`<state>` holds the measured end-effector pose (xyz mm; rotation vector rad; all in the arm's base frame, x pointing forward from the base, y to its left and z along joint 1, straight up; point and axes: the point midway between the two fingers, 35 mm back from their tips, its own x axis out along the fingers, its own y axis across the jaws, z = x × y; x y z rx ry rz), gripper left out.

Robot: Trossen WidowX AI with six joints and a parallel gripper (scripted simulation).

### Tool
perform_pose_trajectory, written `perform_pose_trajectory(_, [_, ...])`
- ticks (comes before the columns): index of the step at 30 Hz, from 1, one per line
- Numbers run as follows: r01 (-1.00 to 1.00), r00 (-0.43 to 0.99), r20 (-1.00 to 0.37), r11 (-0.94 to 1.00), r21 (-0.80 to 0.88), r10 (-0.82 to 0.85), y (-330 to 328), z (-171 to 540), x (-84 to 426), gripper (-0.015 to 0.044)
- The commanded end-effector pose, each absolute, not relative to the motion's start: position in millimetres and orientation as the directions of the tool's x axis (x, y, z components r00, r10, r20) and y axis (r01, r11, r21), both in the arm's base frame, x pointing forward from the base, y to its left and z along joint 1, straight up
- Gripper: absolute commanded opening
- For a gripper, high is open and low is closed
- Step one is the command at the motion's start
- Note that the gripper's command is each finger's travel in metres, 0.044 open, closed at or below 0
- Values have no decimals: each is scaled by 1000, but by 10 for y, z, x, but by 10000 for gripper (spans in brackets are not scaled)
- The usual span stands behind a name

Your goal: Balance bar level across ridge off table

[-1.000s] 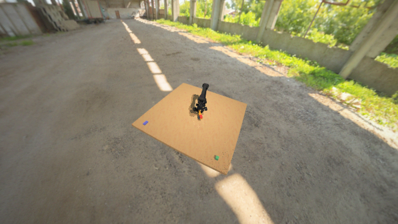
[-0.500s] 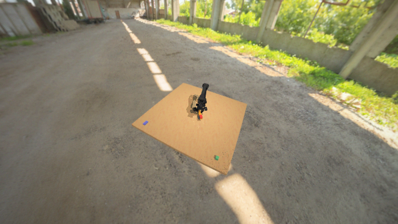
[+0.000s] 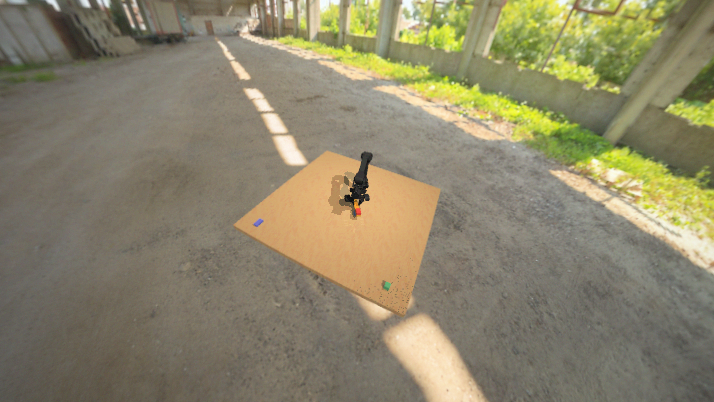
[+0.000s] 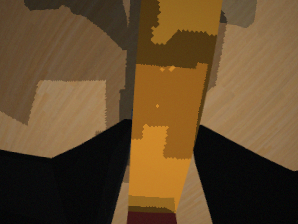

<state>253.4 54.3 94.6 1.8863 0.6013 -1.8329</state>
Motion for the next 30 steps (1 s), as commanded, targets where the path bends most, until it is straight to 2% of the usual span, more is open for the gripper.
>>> perform_pose_trajectory(1, [588, 27, -1000, -809, 12, 5, 543, 945, 2533, 172])
perform_pose_trajectory(20, [588, 27, -1000, -809, 12, 5, 543, 945, 2533, 185])
perform_pose_trajectory(30, [588, 27, -1000, -809, 12, 5, 543, 945, 2533, 440])
